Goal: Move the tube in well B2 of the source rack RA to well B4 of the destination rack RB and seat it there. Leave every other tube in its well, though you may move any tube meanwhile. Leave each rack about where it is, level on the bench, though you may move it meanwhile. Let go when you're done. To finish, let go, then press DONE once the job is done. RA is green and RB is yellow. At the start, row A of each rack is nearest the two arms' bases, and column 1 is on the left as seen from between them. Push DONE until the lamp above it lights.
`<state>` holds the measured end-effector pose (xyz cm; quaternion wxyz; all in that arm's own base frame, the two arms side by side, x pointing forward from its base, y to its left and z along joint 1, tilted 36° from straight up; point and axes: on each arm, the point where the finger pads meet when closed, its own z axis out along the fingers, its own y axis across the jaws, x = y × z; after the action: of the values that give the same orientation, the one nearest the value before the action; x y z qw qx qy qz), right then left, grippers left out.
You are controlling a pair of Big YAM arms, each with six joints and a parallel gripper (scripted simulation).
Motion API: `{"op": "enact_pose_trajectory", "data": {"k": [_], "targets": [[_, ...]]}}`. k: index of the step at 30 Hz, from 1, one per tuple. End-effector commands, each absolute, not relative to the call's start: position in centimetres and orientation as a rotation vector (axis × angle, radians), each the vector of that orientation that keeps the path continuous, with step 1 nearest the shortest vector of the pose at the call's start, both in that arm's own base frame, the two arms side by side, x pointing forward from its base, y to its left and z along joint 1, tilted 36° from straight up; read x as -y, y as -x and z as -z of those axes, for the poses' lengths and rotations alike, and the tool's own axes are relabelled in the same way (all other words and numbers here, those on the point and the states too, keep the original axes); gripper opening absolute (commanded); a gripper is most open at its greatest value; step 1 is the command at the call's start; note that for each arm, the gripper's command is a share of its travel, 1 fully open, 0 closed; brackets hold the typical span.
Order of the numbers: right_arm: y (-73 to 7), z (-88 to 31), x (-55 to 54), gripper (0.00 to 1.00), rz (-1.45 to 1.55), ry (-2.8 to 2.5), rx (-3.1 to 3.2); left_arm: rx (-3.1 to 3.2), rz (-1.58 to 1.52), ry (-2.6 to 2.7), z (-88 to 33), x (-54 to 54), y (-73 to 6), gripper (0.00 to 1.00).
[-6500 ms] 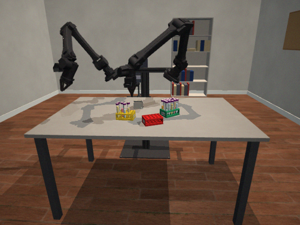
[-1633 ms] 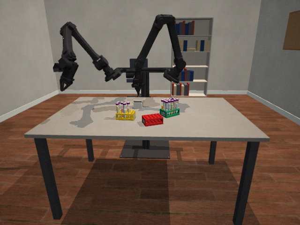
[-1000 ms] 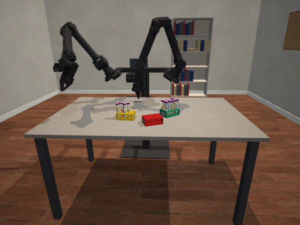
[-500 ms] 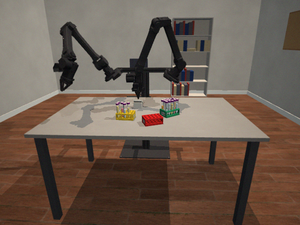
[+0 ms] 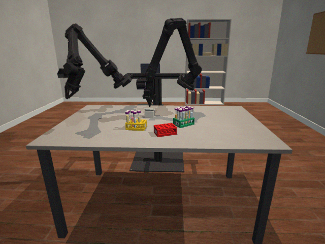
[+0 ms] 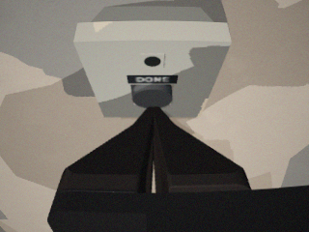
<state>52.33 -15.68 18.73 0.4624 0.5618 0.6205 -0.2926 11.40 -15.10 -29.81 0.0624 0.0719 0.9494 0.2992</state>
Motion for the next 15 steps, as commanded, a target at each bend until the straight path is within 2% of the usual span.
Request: {"op": "enact_pose_trajectory", "data": {"k": [1, 15], "targets": [[-53.0, -19.9, 15.5, 0.3, 0.695, -1.383, -1.505, -2.87, -0.89, -0.221, 29.8, 15.8, -11.5, 0.0], [-53.0, -19.9, 15.5, 0.3, 0.695, -1.383, -1.505, -2.874, -0.907, -0.219, 31.2, 14.2, -11.7, 0.0]]}}
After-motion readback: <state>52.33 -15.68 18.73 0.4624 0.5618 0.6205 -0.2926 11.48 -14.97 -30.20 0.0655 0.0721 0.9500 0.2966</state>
